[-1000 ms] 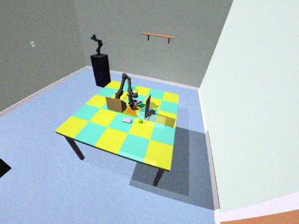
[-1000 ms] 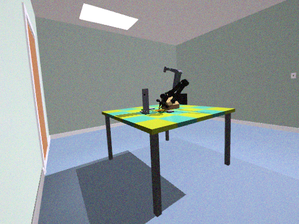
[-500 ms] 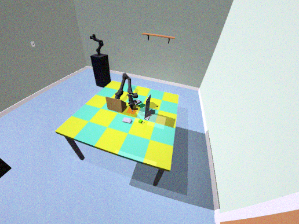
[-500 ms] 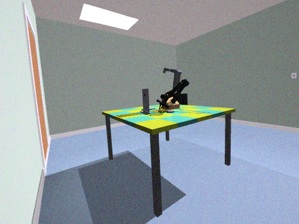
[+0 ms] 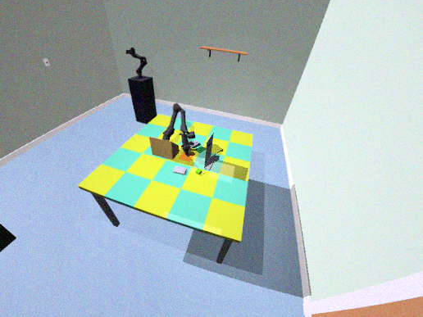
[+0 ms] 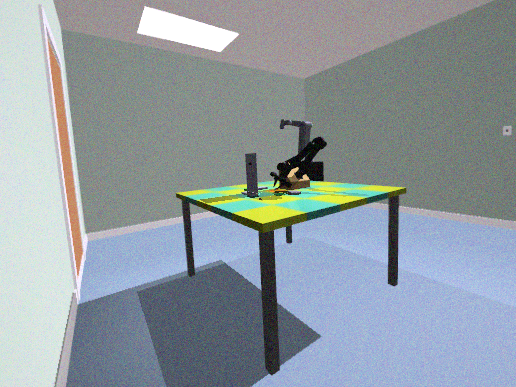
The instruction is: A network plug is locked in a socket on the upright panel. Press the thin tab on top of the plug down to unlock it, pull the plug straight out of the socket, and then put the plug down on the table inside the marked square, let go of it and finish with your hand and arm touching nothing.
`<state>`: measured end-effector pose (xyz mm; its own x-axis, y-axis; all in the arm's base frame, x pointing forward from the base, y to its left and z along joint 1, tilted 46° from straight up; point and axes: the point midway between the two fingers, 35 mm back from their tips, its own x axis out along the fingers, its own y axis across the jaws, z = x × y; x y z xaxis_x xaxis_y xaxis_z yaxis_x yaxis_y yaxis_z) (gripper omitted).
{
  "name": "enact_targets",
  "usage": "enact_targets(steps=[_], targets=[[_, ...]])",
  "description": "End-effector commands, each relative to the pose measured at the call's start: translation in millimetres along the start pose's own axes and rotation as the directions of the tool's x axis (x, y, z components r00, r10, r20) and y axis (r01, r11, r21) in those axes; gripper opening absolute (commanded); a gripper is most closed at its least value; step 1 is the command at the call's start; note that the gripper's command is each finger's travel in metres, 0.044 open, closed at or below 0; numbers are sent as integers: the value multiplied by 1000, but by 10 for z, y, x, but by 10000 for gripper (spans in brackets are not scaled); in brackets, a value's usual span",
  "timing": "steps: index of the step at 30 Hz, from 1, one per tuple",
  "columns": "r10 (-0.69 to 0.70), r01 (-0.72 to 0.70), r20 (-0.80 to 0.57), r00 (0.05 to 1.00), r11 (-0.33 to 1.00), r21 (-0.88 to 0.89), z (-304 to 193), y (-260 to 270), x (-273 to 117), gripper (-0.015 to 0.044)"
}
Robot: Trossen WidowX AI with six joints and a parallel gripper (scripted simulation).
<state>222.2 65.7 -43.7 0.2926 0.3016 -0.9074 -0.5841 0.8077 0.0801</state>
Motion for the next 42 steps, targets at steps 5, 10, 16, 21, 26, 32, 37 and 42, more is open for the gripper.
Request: enact_targets(steps=[5, 10, 16, 21, 26, 32, 37, 42], targets=[[0, 0, 0, 1000, 1000, -2, 0, -4, -60, 156], [0, 0, 0, 1000, 1000, -2, -2, -6, -99, 156], [-1, 1, -1, 1000, 1000, -2, -6, -8, -147, 156], [-1, 1, -1, 1000, 1000, -1, -10, -8, -186, 156], [-1, 1, -2, 1000, 1000, -1, -15, -8, -225, 156], [-2, 2, -3, 1000, 1000, -1, -16, -20, -262, 156], [-3, 3, -4, 1000, 1000, -1, -8, -63, -307, 156], [-3, 3, -6, 1000, 1000, -2, -2, -104, -353, 156]])
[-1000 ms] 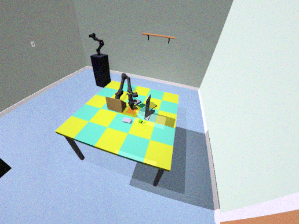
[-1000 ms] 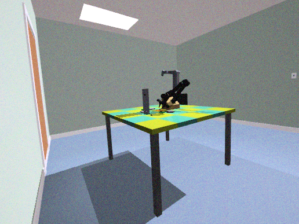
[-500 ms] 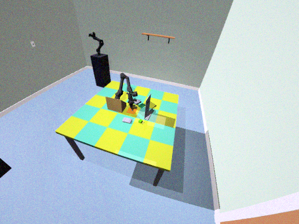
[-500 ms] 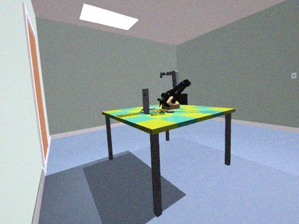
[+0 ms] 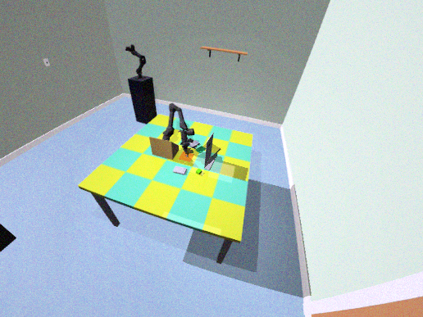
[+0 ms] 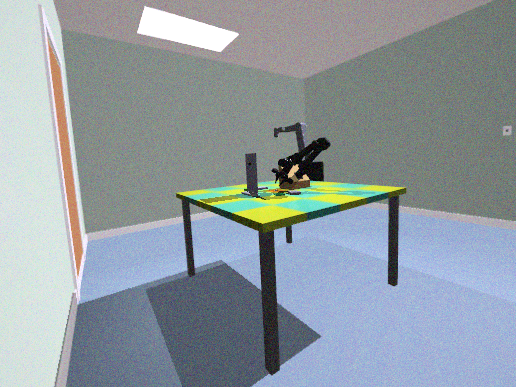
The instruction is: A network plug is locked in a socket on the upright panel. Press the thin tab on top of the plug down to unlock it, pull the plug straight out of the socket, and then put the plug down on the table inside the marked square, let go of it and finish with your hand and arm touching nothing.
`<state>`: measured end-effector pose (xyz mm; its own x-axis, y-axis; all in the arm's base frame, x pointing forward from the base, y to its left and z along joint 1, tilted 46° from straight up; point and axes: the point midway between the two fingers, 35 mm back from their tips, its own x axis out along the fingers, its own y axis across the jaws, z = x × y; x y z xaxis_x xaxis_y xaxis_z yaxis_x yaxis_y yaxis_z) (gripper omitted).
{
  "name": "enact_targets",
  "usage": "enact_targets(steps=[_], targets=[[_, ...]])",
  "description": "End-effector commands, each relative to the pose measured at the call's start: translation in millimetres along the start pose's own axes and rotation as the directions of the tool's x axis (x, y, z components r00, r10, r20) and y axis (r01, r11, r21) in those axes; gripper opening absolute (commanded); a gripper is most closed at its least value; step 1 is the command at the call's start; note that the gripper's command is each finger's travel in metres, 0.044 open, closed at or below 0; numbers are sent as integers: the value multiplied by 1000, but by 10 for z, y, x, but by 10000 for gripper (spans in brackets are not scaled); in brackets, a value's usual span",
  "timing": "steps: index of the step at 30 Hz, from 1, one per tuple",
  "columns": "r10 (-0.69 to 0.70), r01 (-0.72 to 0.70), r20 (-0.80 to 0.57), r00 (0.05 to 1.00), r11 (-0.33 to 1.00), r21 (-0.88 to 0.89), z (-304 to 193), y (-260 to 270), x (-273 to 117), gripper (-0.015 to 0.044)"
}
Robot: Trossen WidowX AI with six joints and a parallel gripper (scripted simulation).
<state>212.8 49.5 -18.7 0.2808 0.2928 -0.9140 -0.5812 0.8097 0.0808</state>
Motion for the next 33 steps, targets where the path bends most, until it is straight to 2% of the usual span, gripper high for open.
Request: enact_targets(steps=[1, 33], targets=[[-3, 3, 10, 1000, 1000, -5, 48, -57, -61, 156], [-4, 4, 7, 1000, 1000, -6, 45, -290, -401, 156]])
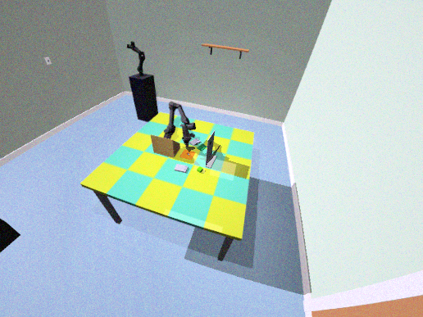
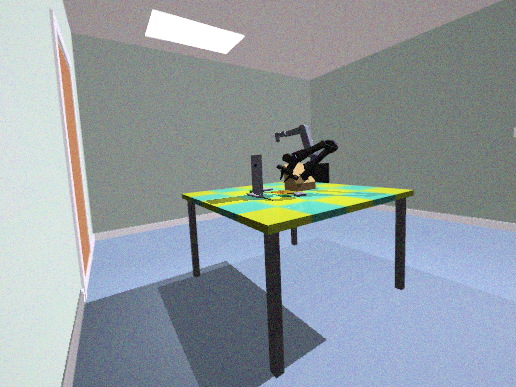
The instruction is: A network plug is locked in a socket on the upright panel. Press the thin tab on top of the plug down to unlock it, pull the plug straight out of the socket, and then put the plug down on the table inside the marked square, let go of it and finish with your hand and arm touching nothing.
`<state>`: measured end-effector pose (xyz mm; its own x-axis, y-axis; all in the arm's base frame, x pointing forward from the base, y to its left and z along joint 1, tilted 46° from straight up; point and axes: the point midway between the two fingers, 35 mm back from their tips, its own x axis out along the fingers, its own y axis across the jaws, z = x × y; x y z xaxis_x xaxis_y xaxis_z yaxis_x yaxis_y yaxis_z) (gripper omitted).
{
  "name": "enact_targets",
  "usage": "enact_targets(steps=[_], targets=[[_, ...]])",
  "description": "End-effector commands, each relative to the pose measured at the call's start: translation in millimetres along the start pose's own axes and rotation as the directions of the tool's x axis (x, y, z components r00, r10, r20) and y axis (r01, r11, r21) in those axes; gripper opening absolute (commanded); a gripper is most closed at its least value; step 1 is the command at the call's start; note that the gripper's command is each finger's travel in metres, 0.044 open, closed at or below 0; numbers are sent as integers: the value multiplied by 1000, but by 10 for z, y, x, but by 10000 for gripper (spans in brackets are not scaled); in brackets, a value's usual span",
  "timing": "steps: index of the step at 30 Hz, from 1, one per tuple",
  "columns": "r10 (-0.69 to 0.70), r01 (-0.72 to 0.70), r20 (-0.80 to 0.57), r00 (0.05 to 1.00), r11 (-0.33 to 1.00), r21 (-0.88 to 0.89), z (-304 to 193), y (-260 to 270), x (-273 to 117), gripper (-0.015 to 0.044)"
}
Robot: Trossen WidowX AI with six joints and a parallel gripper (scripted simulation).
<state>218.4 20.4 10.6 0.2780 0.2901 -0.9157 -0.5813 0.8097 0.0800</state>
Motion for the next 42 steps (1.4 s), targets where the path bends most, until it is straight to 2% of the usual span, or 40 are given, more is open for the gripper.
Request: enact_targets(steps=[1, 25, 42], targets=[[-4, 4, 11, 1000, 1000, -5, 33, -51, -76, 156], [1, -1, 3, 1000, 1000, 1, -24, -146, -289, 156], [-2, 2, 2, 1000, 1000, -2, 19, -500, -737, 156]])
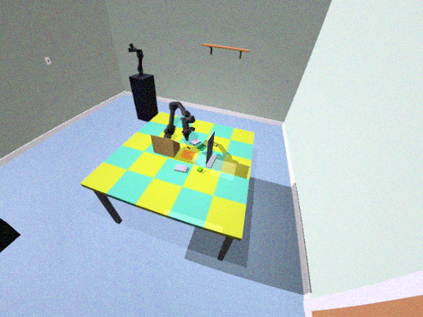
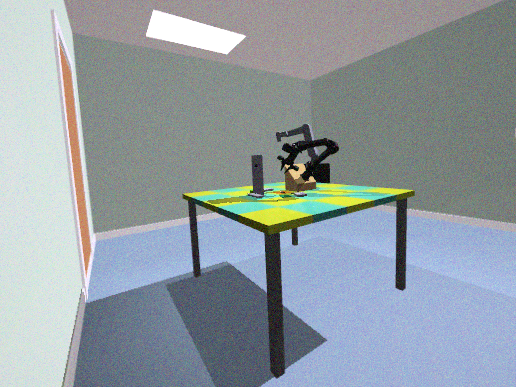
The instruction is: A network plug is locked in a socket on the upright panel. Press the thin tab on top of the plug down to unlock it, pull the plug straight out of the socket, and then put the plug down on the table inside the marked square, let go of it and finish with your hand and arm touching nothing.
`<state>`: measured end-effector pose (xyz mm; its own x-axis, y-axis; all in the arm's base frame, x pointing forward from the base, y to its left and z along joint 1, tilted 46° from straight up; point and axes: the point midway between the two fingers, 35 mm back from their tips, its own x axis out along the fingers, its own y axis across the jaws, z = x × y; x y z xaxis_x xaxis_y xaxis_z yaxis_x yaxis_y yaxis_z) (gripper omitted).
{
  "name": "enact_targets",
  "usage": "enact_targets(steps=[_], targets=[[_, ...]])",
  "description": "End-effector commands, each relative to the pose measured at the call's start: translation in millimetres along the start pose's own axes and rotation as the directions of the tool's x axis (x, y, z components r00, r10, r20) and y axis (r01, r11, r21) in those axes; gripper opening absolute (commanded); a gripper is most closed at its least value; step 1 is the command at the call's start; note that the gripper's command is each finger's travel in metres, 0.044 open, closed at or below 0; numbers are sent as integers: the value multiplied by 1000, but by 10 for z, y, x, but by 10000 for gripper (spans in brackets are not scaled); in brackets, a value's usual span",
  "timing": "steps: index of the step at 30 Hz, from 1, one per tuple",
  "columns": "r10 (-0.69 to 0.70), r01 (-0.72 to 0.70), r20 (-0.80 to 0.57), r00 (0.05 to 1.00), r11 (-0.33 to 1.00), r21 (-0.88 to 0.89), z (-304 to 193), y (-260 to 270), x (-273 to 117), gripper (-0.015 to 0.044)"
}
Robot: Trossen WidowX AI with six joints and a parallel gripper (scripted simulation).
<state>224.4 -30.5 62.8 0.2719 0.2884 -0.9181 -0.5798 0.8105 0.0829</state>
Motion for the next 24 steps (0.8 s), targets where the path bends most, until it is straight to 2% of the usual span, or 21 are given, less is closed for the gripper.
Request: enact_targets(steps=[1, 18, 24], targets=[[-5, 5, 9, 1000, 1000, -5, 26, -114, -157, 156], [-6, 6, 18, 1000, 1000, -7, -12, -342, -560, 156], [-6, 6, 18, 1000, 1000, -7, -12, -342, -560, 314]])
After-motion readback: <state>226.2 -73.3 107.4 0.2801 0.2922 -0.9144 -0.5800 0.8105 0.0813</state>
